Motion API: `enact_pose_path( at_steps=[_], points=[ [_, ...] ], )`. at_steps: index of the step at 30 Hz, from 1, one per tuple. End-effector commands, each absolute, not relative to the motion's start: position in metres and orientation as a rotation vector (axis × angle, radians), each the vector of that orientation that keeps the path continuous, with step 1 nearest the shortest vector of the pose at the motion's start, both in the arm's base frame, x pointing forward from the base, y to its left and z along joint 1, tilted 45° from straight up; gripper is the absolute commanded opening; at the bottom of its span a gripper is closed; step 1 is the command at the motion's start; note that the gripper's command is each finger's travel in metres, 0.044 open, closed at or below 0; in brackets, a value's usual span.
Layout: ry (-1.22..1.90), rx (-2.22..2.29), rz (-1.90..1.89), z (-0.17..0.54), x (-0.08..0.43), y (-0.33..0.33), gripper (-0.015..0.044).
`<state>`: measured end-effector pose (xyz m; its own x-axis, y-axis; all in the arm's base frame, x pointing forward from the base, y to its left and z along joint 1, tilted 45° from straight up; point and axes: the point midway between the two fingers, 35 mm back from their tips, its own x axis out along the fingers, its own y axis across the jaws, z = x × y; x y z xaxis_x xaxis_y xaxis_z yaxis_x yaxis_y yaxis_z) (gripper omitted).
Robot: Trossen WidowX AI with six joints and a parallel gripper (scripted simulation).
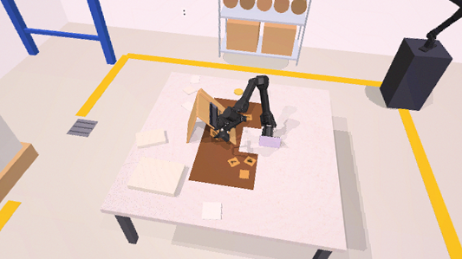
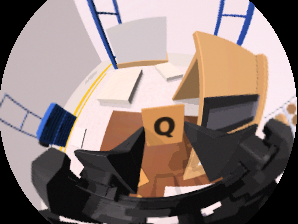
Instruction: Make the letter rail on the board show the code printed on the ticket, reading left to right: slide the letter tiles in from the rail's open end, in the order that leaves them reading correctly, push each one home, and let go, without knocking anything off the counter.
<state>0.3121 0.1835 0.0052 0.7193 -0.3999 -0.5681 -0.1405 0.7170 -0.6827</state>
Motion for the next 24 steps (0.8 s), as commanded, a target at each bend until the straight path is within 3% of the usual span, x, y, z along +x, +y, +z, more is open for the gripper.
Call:
enact_pose_path(
  at_steps=[1, 24],
  points=[
    [0.773, -0.777, -0.156, 0.0066, 0.3124, 0.1823, 0.0],
    [0.773, -0.778, -0.156, 0.0145, 0.3142, 0.1741, 0.0]
  ],
)
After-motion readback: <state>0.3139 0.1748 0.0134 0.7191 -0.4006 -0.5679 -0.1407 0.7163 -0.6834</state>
